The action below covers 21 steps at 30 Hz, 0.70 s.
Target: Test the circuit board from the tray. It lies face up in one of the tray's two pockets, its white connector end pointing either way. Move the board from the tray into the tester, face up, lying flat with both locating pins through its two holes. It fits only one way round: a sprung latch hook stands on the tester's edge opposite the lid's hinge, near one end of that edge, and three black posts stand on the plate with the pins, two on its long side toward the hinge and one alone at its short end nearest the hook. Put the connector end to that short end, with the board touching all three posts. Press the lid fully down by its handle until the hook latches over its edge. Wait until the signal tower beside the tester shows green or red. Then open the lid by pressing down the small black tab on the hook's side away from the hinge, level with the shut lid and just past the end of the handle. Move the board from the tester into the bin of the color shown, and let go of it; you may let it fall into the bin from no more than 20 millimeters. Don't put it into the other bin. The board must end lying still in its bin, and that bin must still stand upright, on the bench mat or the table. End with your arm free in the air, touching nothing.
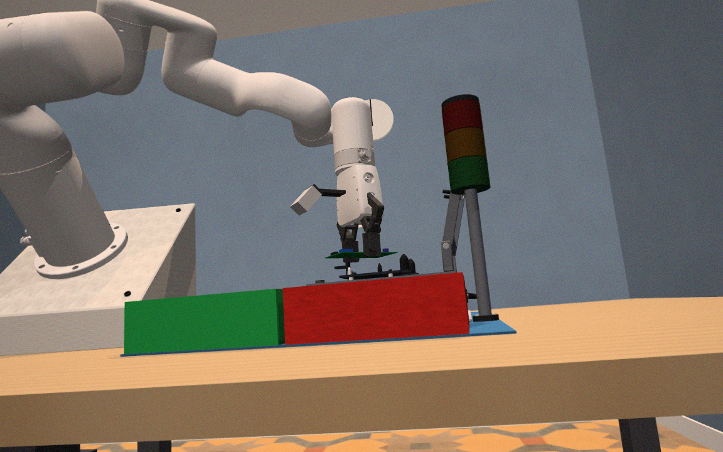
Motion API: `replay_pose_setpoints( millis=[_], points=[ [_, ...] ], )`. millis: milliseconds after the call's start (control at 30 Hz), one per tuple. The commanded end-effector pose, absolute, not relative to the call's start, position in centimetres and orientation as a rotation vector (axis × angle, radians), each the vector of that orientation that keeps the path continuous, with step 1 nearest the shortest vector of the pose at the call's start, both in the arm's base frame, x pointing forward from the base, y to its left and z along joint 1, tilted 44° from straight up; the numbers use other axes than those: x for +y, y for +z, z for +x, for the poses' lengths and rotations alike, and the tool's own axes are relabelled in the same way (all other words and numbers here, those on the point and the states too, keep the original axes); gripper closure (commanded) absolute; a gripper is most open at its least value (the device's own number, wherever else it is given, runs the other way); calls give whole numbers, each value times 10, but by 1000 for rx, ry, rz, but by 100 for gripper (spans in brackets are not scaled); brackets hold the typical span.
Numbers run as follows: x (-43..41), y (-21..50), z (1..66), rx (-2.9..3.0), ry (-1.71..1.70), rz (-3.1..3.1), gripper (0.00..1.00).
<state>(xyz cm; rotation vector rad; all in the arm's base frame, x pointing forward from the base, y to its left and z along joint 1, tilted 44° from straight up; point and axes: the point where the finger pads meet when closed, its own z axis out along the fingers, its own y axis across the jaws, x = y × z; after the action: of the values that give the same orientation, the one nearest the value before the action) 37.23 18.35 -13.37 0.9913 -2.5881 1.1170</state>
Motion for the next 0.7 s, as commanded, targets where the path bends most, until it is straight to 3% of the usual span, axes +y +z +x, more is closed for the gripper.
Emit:
replay_pose_setpoints(
  millis=[0, 667],
  points=[
    [186, -133, 373, -2459, 1065, 1189, 21],
    [186, -133, 373, -2026, 923, 1647, 21]
  ],
)
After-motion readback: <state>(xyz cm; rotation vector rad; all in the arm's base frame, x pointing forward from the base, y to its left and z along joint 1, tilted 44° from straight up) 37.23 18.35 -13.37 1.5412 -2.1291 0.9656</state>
